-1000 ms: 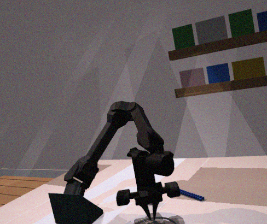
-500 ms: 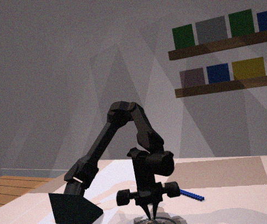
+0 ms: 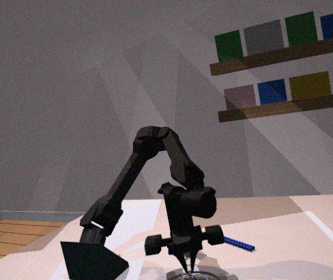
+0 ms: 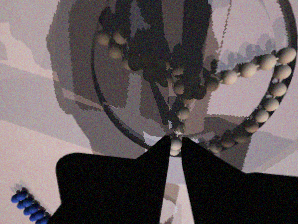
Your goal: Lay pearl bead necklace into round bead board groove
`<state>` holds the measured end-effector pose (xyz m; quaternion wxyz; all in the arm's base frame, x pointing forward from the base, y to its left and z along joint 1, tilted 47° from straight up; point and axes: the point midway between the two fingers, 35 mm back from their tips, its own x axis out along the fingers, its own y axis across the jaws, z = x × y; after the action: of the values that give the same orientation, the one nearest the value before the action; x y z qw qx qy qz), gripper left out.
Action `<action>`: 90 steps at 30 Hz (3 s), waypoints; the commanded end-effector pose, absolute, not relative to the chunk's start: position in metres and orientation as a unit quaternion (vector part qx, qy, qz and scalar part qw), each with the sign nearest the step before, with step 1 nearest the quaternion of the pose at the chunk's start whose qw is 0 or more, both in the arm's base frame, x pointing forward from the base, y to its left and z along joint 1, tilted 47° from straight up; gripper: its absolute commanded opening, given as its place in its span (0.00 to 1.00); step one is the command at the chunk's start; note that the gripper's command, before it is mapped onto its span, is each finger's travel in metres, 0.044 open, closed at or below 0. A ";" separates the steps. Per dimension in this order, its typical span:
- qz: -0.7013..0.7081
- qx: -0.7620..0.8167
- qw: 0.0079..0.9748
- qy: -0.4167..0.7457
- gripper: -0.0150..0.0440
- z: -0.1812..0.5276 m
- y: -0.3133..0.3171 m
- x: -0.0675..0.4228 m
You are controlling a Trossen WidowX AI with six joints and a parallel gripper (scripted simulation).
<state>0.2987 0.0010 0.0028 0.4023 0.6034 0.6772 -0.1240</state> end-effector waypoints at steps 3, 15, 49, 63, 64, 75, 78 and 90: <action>-0.121 0.604 0.403 0.677 0.25 0.013 0.009 0.304; -0.121 0.604 0.403 0.677 0.25 0.009 0.015 0.306; -0.121 0.604 0.403 0.677 1.00 0.014 0.010 0.305; -0.053 0.559 0.464 0.685 0.82 0.008 -0.001 0.302; -0.026 0.539 0.487 0.687 0.78 0.006 -0.006 0.301; 0.274 0.270 0.674 0.630 0.46 -0.016 -0.050 0.282; 0.348 0.189 0.701 0.593 0.46 -0.022 -0.061 0.276; 0.434 0.084 0.721 0.534 0.46 -0.028 -0.074 0.267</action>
<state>0.2789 -0.0545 -0.0183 0.6942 0.2230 0.6023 0.3250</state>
